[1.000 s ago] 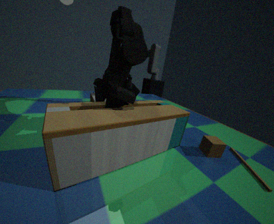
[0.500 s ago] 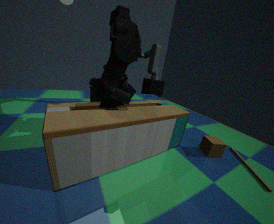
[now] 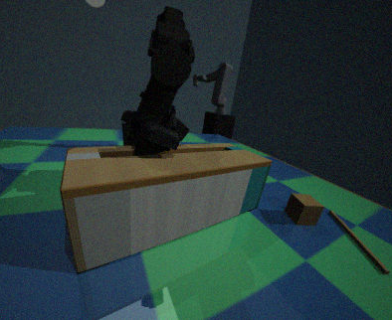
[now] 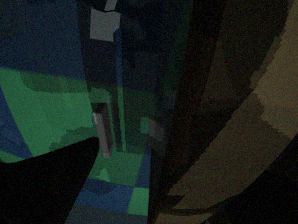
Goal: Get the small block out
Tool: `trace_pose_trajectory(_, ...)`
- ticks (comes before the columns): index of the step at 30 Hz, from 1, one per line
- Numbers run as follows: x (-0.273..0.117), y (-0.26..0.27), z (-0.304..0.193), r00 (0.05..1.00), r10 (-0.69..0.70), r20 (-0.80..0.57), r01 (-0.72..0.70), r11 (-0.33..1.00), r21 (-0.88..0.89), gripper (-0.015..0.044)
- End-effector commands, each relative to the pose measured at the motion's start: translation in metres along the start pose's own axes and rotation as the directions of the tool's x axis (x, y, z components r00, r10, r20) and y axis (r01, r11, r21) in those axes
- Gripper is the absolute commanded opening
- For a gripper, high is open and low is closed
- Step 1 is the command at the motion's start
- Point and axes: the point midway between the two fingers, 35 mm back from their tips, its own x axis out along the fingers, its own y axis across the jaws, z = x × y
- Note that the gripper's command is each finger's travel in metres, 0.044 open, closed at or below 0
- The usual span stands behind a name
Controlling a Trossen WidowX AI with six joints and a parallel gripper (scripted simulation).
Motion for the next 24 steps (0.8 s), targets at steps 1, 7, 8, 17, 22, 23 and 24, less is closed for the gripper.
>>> trace_pose_trajectory(1, 0.000, -0.002, -0.006, 1.000, -0.008, 0.000, 0.008, 1.000, 0.001, 0.0400)
trace_pose_trajectory(7, 0.002, -0.002, -0.012, 1.000, -0.008, 0.000, 0.008, 1.000, 0.001, 0.0400)
trace_pose_trajectory(8, 0.003, -0.002, -0.012, 1.000, -0.008, 0.000, 0.008, 1.000, 0.001, 0.0400)
trace_pose_trajectory(17, 0.006, -0.002, -0.021, 1.000, -0.008, -0.001, 0.008, 1.000, 0.001, 0.0400)
trace_pose_trajectory(22, 0.007, -0.002, -0.026, 1.000, -0.008, -0.002, 0.008, 1.000, 0.001, 0.0400)
trace_pose_trajectory(23, 0.008, -0.002, -0.027, 1.000, -0.008, -0.002, 0.008, 1.000, 0.001, 0.0400)
trace_pose_trajectory(24, 0.008, -0.002, -0.028, 1.000, -0.008, -0.002, 0.008, 1.000, 0.001, 0.0400)
